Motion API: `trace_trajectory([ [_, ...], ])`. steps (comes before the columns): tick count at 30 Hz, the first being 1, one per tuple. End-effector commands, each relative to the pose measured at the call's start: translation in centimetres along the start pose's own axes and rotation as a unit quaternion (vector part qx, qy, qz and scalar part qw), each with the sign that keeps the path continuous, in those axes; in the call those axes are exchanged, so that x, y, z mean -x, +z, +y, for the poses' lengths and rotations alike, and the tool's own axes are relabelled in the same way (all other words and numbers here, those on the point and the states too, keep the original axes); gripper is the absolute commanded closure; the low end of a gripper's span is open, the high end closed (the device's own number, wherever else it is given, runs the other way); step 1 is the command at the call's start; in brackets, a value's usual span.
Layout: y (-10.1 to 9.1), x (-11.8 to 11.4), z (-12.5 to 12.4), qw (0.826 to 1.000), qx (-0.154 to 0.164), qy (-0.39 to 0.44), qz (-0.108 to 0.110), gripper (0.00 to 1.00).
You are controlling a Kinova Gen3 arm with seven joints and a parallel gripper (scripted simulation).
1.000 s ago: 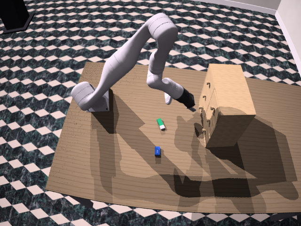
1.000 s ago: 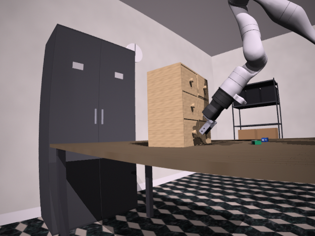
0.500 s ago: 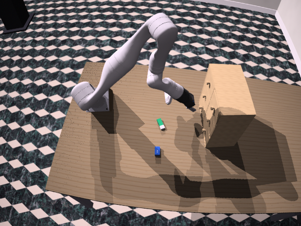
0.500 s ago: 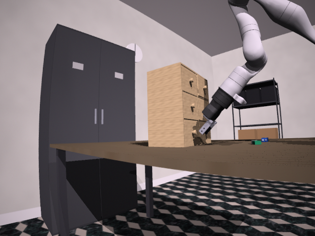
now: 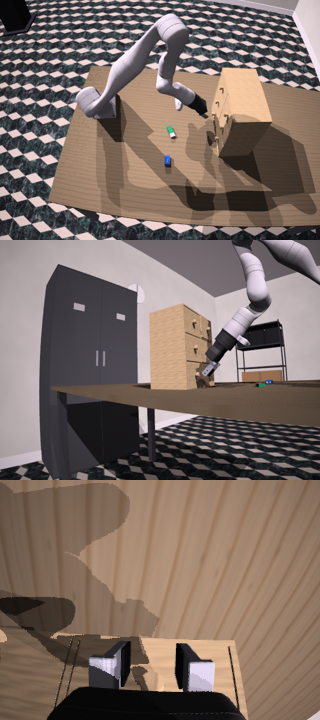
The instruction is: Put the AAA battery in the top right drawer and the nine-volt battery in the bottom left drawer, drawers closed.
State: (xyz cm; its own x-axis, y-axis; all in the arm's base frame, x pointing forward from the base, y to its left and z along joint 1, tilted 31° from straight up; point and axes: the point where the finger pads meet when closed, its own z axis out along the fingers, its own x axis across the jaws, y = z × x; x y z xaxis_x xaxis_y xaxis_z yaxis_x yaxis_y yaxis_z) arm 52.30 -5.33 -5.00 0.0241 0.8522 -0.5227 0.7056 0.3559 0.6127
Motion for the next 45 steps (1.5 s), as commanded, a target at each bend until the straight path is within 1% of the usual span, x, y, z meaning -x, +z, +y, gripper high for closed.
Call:
trace_trajectory([
  [1, 0.0, 0.0, 0.1, 1.000, 0.001, 0.000, 0.000, 0.33],
  [16, 0.1, 0.0, 0.2, 1.000, 0.001, 0.000, 0.000, 0.33],
  [26, 0.8, 0.0, 1.0, 1.000, 0.001, 0.000, 0.000, 0.33],
  [37, 2.1, 0.0, 2.3, 1.000, 0.001, 0.000, 0.000, 0.33],
  [45, 2.4, 0.0, 2.6, 1.000, 0.001, 0.000, 0.000, 0.33],
])
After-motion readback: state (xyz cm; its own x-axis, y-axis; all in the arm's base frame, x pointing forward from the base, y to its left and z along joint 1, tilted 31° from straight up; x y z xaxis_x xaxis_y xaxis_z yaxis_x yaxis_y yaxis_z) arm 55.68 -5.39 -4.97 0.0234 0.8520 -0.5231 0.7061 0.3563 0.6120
